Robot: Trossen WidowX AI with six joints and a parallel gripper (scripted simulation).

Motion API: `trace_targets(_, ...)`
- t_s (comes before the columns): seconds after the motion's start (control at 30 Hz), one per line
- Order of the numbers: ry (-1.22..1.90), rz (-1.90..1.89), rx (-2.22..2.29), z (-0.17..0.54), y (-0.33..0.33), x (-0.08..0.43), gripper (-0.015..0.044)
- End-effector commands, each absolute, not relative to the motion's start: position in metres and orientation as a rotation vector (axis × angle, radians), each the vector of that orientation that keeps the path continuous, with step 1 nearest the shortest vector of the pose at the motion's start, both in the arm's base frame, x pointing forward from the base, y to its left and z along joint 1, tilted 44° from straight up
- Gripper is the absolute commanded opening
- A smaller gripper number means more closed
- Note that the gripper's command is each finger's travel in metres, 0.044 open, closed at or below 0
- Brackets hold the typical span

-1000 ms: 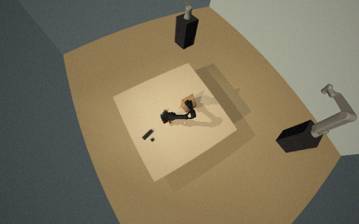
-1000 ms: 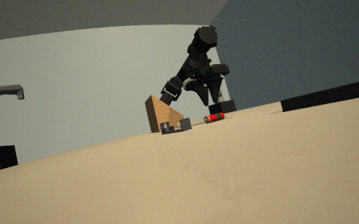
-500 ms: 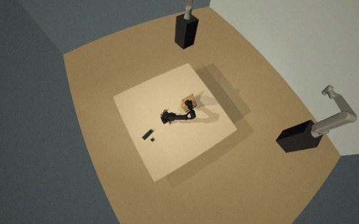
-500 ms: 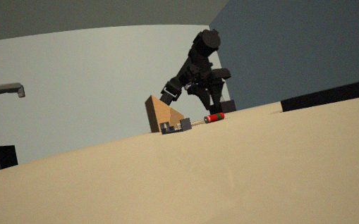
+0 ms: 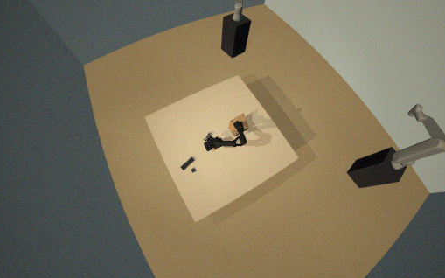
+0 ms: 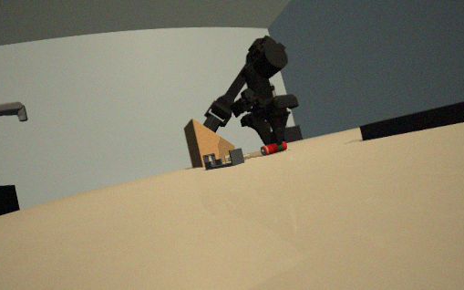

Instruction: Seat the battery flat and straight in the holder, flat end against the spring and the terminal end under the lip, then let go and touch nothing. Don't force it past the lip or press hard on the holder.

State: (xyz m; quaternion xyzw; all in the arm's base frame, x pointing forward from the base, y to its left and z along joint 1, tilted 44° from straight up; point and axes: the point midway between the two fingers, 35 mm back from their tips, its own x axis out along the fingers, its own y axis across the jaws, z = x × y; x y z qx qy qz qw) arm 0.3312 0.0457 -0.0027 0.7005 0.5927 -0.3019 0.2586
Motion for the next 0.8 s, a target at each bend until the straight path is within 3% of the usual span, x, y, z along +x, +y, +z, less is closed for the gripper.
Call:
trace_targets(0.0, 1.618, -0.822, 1.901, -0.0081, 0.0521, 0.3292, 0.024)
trace_targets(0.17, 1.619, -0.822, 1.902, -0.0119, 0.056, 0.3294, 0.024)
trace_targets(0.3, 1.619, -0.822, 1.902, -0.0119, 0.056, 0.3294, 0.0135)
trace_targets(0.57, 1.619, -0.822, 1.902, -0.0119, 0.056, 0.3294, 0.0081)
trace_targets(0.77, 1.618, -0.823, 1.901, -0.0037, 0.0476, 0.329, 0.0077)
